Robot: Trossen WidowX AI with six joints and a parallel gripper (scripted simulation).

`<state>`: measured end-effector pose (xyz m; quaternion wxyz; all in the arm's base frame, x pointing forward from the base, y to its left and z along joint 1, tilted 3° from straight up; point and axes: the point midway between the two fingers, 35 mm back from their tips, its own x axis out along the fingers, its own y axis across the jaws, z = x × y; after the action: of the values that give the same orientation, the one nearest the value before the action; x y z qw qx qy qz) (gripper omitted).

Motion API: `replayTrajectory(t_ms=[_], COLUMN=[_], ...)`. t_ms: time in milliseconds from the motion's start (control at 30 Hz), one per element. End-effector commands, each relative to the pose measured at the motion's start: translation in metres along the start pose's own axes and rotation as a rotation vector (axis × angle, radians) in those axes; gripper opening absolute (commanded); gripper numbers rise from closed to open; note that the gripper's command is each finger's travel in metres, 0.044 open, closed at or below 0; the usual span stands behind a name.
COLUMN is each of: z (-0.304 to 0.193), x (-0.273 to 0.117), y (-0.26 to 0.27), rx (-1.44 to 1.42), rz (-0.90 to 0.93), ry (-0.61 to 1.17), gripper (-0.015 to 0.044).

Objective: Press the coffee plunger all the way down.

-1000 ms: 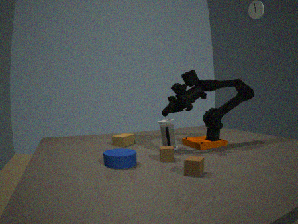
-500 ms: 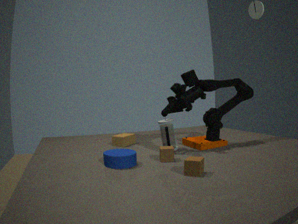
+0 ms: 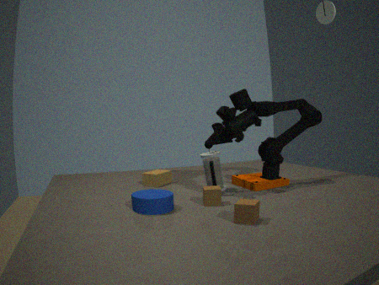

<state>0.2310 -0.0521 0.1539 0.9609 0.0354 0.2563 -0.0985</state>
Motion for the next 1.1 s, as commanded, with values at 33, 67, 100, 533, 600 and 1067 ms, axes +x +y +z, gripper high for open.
replayTrajectory(t_ms=[33, 67, 100, 533, 600, 1067], z=[-0.0048, -0.0049, -0.005, 0.0, 0.0, 0.0], x=[0.0034, 0.0035, 0.0037, 0.0019, 0.0019, 0.0019], y=[0.0, 0.0, 0.0, 0.0001, 0.0001, 0.0001], rx=[0.009, 0.009, 0.009, 0.0, 0.0, 0.0], rz=[0.0, 0.0, 0.0, 0.0, 0.0, 0.0], ry=[0.024, 0.024, 0.024, 0.003, 0.003, 0.003], gripper=[0.0113, 0.0113, 0.0113, 0.0113, 0.0113, 0.0376])
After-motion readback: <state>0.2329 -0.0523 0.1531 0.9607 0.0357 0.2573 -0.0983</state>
